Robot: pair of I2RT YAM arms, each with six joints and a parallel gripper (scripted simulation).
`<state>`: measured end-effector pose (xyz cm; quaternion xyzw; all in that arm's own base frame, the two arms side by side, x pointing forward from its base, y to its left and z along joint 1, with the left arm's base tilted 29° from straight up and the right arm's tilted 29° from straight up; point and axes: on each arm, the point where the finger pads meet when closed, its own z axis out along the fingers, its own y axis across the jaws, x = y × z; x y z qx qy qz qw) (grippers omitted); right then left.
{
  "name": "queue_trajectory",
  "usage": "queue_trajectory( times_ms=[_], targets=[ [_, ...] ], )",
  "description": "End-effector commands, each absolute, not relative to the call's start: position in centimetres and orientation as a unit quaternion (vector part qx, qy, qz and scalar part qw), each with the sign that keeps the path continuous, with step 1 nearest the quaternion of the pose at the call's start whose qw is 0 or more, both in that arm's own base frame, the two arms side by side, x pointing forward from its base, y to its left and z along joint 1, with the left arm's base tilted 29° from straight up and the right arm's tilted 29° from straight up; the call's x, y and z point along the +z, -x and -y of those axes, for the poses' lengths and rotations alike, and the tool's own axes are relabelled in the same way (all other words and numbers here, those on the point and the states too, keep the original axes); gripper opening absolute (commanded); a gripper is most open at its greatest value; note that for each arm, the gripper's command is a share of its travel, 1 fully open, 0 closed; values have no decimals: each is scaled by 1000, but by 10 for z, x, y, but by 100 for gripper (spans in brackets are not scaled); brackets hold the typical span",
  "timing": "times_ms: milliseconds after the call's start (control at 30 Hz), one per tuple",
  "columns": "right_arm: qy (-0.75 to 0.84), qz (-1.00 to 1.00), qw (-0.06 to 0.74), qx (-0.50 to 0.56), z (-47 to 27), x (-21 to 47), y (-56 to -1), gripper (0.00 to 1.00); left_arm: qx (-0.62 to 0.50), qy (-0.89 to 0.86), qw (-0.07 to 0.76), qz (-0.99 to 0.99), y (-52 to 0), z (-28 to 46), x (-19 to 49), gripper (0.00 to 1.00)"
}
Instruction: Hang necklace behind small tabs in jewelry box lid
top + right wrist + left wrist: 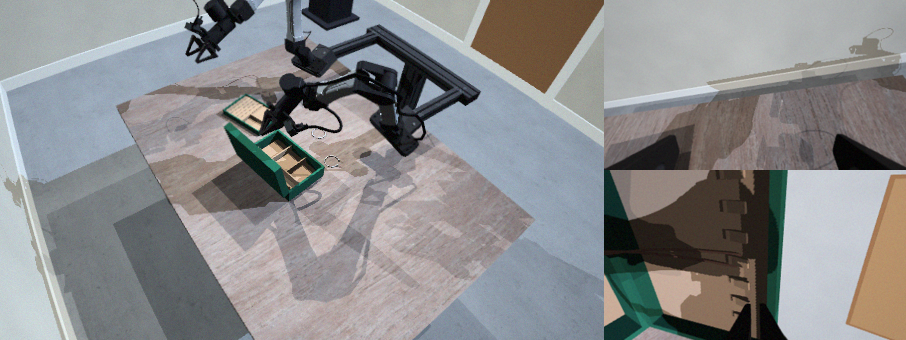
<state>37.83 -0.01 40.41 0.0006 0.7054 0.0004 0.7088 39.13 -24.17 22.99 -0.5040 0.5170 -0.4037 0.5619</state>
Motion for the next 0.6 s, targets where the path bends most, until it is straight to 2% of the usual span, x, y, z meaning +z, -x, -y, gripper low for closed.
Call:
queue_trajectory(
  times_ms=[0, 100, 333, 367, 567],
  targets=[
    [7, -675, 738, 2, -3, 436, -365, 100, -431, 512, 558, -491, -382, 243, 258, 7],
    [7, -675, 738, 2, -3, 436, -365, 100, -417, 508, 560, -504, -377, 240, 245, 7],
    [7, -675, 738, 2, -3, 436, -365, 100, -439, 514, 556, -483, -373, 245, 263, 7],
    [7, -675, 738, 2, -3, 436, -365, 100, -434, 513, 557, -487, -373, 244, 259, 0],
    [7, -675, 738, 2, -3, 436, -365, 100, -424, 514, 561, -491, -374, 239, 254, 0]
  ],
)
